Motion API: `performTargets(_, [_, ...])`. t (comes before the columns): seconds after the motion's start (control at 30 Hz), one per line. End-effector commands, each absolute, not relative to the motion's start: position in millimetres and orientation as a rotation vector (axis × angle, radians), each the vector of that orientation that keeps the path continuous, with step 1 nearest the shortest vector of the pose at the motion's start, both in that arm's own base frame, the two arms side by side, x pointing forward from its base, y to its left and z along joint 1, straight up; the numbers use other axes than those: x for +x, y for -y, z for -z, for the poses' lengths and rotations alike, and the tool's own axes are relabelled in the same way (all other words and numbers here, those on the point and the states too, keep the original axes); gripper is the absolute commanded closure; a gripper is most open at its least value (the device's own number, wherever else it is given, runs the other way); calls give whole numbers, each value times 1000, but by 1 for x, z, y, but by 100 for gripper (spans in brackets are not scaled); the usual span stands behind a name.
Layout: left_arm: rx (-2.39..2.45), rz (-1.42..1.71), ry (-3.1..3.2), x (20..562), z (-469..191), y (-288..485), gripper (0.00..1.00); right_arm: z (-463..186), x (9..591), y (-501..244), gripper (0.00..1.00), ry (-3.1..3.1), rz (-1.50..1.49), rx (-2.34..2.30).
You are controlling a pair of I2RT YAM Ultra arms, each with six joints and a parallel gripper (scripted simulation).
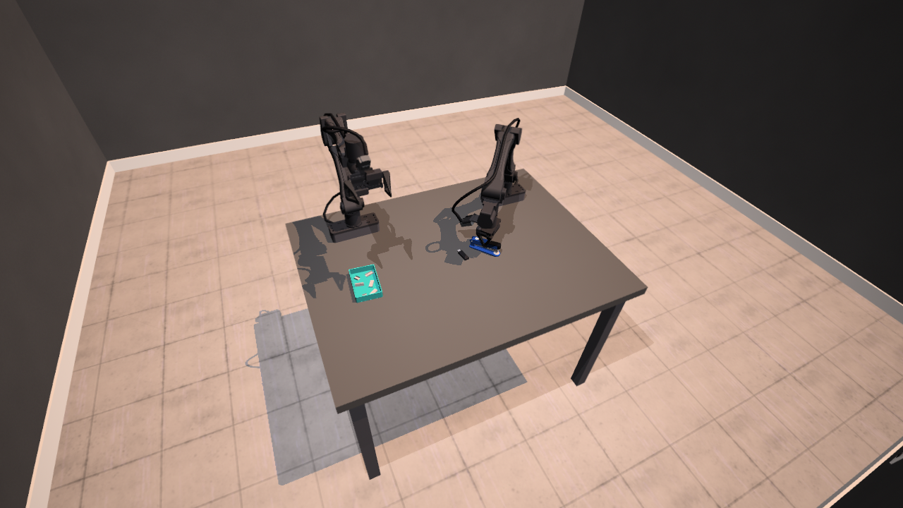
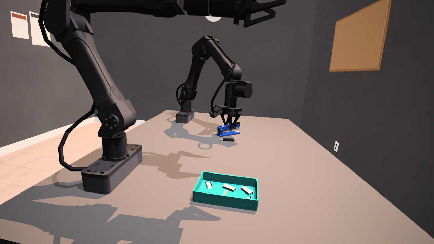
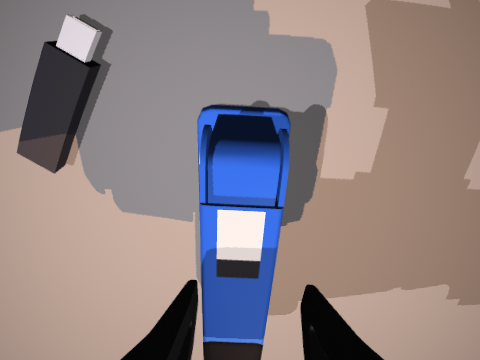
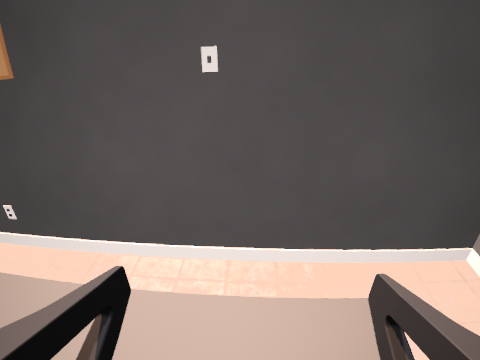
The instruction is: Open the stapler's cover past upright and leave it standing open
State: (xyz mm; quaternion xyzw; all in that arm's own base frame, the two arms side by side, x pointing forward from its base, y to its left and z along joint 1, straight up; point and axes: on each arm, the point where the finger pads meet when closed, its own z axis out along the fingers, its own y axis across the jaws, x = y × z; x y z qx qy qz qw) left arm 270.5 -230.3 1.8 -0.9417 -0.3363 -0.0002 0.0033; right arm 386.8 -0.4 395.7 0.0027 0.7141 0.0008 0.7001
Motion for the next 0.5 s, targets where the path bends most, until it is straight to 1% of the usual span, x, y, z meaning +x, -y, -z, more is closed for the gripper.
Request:
performTargets(0.0, [-2957,1,1066,274,6,229,54,-413,380,-1,0,-1554,0,0])
performTargets(0.33, [-2959,3,1067,275,3,229,54,-413,380,-1,0,-1554,0,0])
performTargets(0.37, [-2959,3,1067,275,3,229,63,-413,380,-1,0,-1554,0,0])
performTargets(0.43, [-2964,7,1065,274,0,232,63,-413,380,-1,0,-1554,0,0])
performTargets(0.47, [-2964,7,1065,274,0,232,67,-413,380,-1,0,-1554,0,0])
